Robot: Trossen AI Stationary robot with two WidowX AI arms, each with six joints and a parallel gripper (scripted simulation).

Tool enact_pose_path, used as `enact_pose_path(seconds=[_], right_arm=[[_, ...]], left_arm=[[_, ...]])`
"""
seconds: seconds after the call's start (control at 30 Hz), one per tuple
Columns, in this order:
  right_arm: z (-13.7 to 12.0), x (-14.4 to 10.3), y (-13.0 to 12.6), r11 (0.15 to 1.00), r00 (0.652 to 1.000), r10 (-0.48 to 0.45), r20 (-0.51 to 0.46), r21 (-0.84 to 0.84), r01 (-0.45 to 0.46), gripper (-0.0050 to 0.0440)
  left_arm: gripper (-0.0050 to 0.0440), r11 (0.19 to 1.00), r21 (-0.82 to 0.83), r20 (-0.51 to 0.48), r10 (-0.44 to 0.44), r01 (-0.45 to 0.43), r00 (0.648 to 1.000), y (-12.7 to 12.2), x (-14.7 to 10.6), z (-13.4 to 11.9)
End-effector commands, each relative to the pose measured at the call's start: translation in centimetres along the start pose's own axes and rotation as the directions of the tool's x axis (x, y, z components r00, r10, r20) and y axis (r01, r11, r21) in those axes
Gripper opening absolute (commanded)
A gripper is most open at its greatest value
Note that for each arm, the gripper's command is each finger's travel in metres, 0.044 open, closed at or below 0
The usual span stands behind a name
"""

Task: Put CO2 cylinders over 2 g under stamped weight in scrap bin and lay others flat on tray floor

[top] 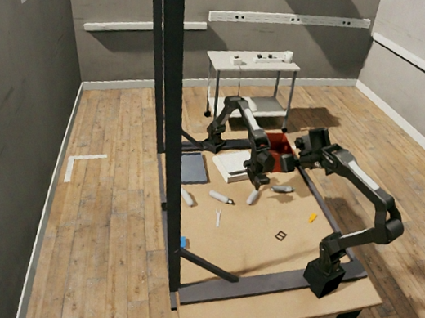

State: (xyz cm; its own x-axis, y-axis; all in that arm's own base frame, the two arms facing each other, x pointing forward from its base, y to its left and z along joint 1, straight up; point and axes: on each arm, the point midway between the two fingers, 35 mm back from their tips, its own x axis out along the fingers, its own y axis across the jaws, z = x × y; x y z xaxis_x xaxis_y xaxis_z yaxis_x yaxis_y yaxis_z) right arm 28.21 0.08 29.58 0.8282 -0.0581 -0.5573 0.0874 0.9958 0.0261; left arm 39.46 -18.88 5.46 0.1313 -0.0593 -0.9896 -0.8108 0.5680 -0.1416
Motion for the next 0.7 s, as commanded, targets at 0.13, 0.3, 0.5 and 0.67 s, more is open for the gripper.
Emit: enact_pose_path(seconds=[0.13,0.3,0.5,0.67], right_arm=[[-0.6,-1.8,-0.2,1.0,0.994,-0.027,-0.109,0.0,0.027,0.044],[-0.9,-2.2,-0.3,0.999,0.99,-0.034,-0.139,-0.003,0.034,0.044],[-1.0,-2.2,-0.4,0.999,0.989,-0.035,-0.143,-0.005,0.035,0.044],[-1.3,-2.2,-0.4,0.999,0.989,-0.033,-0.147,-0.005,0.033,0.044]], left_arm=[[0.0251,0.91,-0.411,-0.011,0.052,-0.051,0.999,-0.5,-0.1,0.8],[0.0251,0.795,-0.602,-0.017,0.085,-0.078,0.996,-0.5,0.2,1.1],[0.0251,0.71,-0.698,-0.022,0.107,-0.092,0.994,-0.4,0.5,1.2],[0.0251,0.672,-0.735,-0.023,0.115,-0.095,0.993,-0.4,0.6,1.3]])
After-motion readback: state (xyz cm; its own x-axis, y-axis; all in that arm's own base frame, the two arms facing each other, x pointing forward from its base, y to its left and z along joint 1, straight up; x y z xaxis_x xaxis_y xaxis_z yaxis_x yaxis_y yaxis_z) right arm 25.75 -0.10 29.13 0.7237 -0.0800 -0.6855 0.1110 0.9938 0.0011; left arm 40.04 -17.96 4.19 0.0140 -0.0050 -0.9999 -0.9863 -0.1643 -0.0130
